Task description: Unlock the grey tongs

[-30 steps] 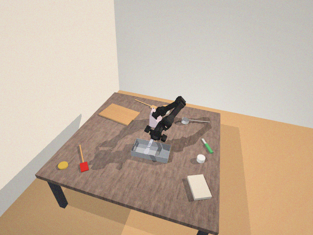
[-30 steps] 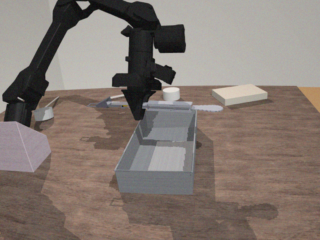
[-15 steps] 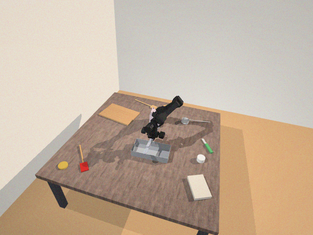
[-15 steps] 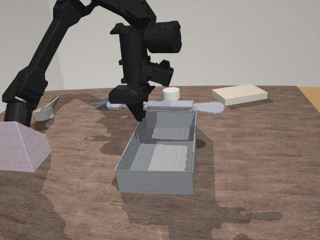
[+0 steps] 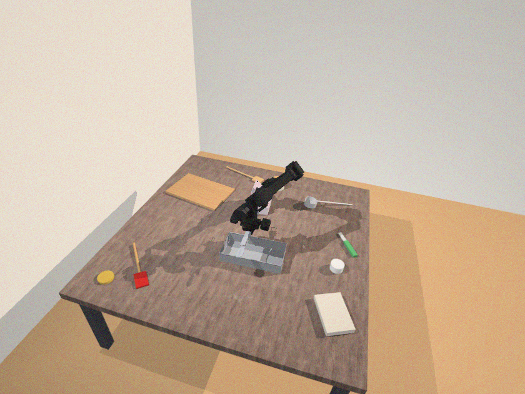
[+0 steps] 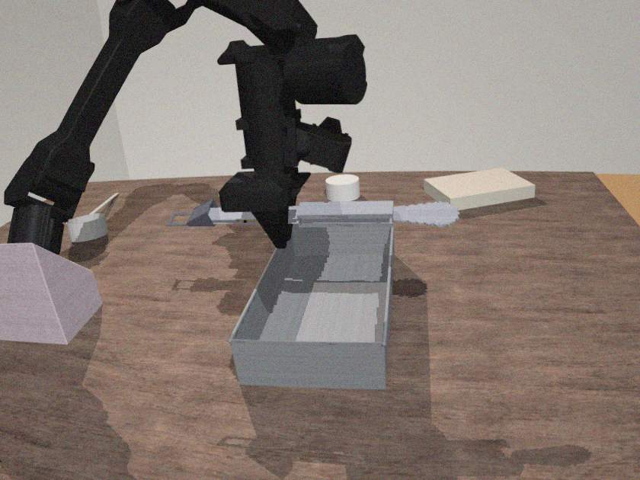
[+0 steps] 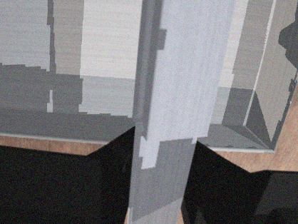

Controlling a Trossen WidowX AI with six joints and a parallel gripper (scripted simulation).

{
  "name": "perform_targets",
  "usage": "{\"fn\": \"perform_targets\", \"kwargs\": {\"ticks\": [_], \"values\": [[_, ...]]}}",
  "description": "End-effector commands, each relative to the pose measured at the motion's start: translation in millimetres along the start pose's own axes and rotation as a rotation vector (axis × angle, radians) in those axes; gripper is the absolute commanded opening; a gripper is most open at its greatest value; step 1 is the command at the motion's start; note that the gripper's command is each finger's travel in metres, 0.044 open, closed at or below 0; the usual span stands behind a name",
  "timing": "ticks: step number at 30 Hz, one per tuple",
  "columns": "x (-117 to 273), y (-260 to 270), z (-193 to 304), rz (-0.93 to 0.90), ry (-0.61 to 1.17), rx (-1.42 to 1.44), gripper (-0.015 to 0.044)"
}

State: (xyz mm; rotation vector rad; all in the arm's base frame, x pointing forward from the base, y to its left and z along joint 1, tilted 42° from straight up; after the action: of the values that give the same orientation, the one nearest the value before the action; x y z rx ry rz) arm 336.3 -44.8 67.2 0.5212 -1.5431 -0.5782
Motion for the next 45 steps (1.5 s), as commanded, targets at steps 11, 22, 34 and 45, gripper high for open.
{"fn": "perform_targets", "kwargs": {"ticks": [11, 22, 34, 45], "values": [[29, -105, 0, 0.039, -0.01, 0.196, -0.015], [44, -183, 23, 0.04, 0.003, 0.374, -0.015], [51, -259, 66, 0.015, 0.005, 0.57, -0.015], [51, -284, 86, 0.001, 0.001, 0.647, -0.015]]}}
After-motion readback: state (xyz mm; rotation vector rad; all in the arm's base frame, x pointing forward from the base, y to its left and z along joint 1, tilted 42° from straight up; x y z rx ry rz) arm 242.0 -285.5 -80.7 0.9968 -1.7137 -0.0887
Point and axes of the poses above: the point midway between the two fingers, 35 mm back from their tips, its own x axis back along the fingers, its own y axis across the jaws, z = x × y, the point moved 3 cm from there along x, back along the fingers, and after that the axes turned 3 degrees about x, right-handed, at the moved point
